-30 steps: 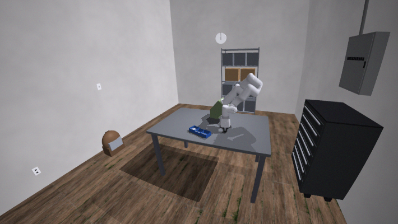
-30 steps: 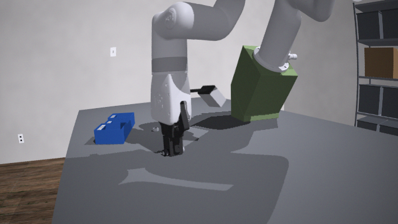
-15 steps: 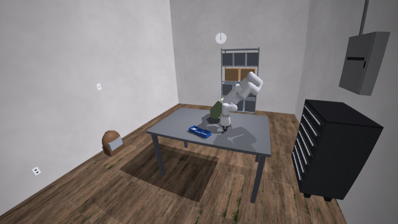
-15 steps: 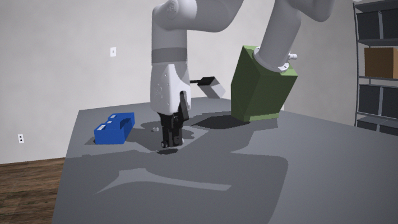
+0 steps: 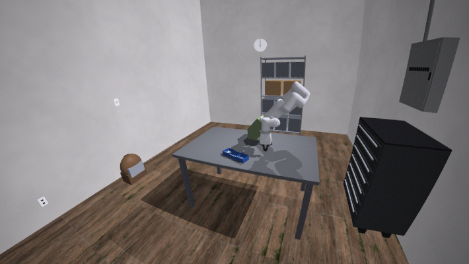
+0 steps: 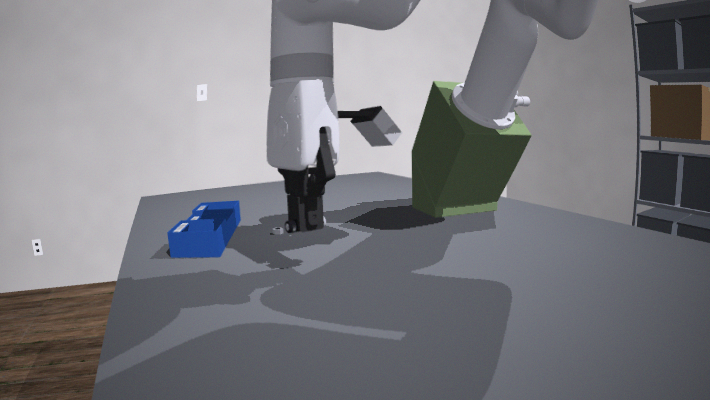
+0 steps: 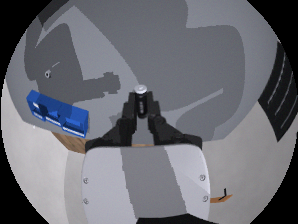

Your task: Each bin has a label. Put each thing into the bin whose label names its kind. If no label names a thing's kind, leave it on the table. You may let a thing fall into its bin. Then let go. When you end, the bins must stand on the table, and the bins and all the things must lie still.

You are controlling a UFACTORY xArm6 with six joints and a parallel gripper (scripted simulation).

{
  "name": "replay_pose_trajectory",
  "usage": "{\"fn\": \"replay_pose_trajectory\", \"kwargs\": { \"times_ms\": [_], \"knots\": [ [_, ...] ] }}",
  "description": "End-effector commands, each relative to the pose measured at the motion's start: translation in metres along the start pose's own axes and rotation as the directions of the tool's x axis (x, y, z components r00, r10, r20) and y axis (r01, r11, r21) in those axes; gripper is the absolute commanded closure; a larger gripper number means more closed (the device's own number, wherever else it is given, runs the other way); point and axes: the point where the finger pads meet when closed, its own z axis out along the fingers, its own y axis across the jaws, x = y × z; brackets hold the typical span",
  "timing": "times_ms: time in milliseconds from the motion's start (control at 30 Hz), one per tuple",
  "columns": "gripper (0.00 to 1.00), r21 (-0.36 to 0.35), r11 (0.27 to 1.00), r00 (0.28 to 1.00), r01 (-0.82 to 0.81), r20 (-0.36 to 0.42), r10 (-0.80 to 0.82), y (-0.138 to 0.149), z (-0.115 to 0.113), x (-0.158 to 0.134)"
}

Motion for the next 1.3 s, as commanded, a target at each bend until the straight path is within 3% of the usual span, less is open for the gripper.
{"fn": "replay_pose_trajectory", "kwargs": {
  "times_ms": [0,433,1200,1267],
  "knots": [
    [1.0,0.0,1.0,1.0,0.0,0.0,0.0,0.0,-0.004,0.0],
    [1.0,0.0,1.0,1.0,0.0,0.0,0.0,0.0,-0.003,0.0],
    [1.0,0.001,1.0,1.0,0.0,0.001,0.0,-0.116,-0.003,-0.051],
    [1.0,0.001,1.0,1.0,0.0,0.001,0.0,-0.116,-0.003,-0.051]
  ]
}}
